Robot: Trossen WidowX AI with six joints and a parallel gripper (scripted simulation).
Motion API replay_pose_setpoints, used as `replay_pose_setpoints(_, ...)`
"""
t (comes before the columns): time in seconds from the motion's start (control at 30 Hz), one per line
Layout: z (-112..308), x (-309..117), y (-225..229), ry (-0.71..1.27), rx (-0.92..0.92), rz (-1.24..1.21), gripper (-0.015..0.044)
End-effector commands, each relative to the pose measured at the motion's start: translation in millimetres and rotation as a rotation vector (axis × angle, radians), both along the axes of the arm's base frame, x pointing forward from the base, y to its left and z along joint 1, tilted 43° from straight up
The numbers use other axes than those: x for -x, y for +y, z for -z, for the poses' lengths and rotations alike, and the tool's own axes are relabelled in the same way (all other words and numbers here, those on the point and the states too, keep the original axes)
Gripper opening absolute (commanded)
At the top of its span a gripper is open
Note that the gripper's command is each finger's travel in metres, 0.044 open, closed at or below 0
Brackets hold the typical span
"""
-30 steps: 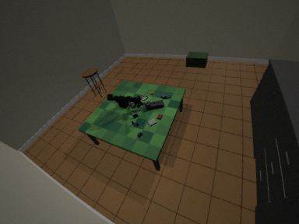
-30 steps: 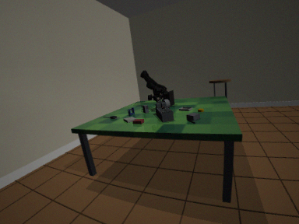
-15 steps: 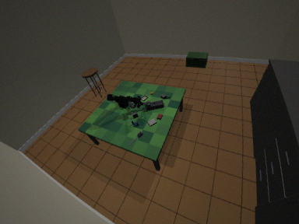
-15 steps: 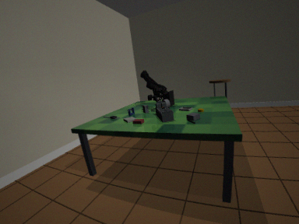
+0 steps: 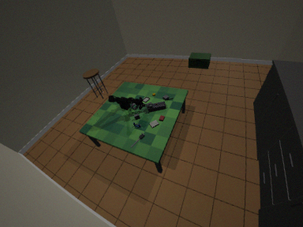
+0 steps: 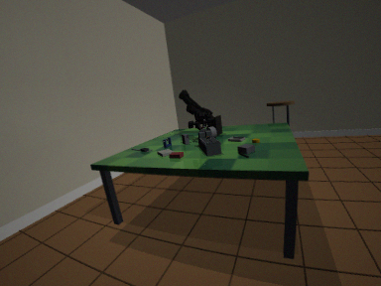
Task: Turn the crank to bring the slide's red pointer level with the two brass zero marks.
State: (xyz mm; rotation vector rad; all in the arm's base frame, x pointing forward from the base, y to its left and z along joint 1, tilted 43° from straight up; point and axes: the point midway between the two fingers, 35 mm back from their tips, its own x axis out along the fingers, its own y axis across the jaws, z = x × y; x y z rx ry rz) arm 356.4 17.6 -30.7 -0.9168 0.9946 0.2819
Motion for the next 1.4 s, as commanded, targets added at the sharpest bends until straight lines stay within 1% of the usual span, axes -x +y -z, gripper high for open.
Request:
replay_pose_setpoints(0.0, -6.0, -5.1, -4.7, -0.023, 0.006, 0.013, 0.0000)
replay_pose_setpoints(1.37, -7.0, -7.5, -8.3, -0.023, 0.006, 0.013, 0.0000)
